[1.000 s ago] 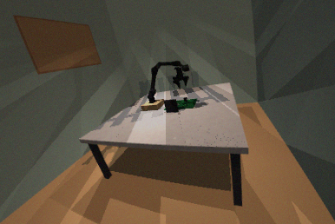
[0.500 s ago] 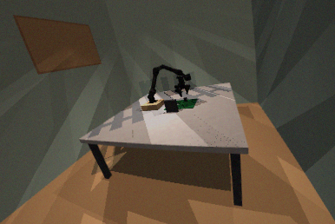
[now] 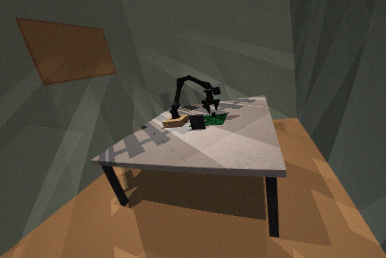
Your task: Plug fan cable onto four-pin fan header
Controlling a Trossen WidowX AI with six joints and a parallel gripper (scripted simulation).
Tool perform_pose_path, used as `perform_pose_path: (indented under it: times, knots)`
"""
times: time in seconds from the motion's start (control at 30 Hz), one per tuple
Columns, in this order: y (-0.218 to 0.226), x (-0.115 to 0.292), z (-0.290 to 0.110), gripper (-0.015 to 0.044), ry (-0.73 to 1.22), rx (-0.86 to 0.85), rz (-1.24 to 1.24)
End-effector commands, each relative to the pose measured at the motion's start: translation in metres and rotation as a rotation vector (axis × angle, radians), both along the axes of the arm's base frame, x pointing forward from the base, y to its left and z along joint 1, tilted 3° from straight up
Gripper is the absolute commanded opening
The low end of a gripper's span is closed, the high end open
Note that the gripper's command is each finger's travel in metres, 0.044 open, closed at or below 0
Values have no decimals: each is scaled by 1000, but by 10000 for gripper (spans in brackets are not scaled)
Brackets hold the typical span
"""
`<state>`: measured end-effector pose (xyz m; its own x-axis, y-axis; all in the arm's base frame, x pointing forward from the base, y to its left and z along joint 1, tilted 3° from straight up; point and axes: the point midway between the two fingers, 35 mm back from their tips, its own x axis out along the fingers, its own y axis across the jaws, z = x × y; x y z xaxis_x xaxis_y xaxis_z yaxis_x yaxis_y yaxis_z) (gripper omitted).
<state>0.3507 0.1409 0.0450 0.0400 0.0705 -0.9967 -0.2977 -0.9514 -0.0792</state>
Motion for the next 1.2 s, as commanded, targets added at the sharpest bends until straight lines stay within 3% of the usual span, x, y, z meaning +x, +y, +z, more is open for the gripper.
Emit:
perform_pose_path:
  times: [0.0, 0.73, 1.17]
  knots:
    - [0, -2, -11, 440, 13, 0, -4]
    - [2, -3, -34, 440, 13, 0, -4]
    - [1, -1, -32, 99, 6, -2, 0]
